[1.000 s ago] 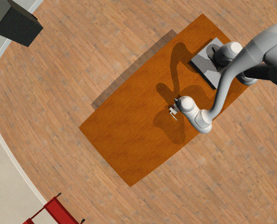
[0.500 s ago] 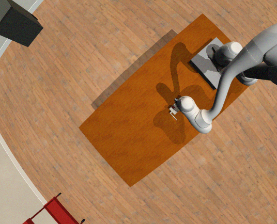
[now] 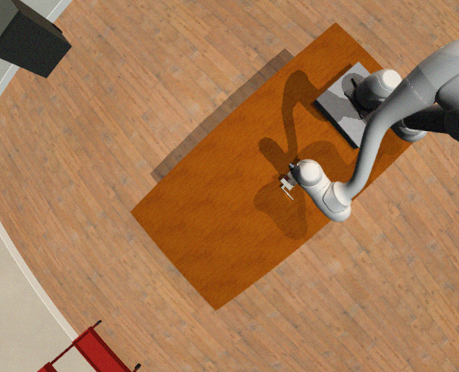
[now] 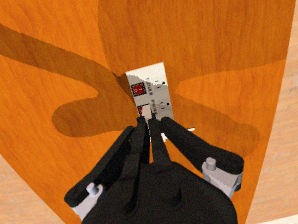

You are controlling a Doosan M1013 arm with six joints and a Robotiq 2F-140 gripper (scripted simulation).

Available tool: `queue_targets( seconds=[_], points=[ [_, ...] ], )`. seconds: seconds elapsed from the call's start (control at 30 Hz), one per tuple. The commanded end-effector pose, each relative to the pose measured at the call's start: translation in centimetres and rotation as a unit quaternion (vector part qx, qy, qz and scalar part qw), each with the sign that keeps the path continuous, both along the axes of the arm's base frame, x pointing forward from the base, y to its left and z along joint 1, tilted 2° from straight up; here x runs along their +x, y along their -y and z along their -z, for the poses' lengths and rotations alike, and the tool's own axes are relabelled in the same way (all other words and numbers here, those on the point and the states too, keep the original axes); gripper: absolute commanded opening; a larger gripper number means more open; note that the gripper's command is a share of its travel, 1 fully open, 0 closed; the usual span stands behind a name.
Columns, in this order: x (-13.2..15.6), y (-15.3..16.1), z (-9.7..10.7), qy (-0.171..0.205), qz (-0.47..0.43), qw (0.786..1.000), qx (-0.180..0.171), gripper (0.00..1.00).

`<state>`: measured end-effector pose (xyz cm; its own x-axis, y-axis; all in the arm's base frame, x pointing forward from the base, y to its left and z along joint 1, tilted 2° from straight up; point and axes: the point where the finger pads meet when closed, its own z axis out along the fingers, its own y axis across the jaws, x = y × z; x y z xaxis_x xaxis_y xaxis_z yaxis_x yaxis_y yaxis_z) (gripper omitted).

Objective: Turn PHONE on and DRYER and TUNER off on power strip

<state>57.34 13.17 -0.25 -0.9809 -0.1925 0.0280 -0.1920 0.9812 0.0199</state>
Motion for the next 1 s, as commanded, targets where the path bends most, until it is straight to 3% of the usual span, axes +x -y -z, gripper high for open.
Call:
queue_targets(
  seconds=[0.0, 0.97],
  points=[
    [-0.12, -0.24, 0.34, 0.0, 0.004, 1.0, 0.001, 0.0],
    [-0.15, -0.26, 1.11, 0.0, 0.004, 1.0, 0.001, 0.0]
  ],
)
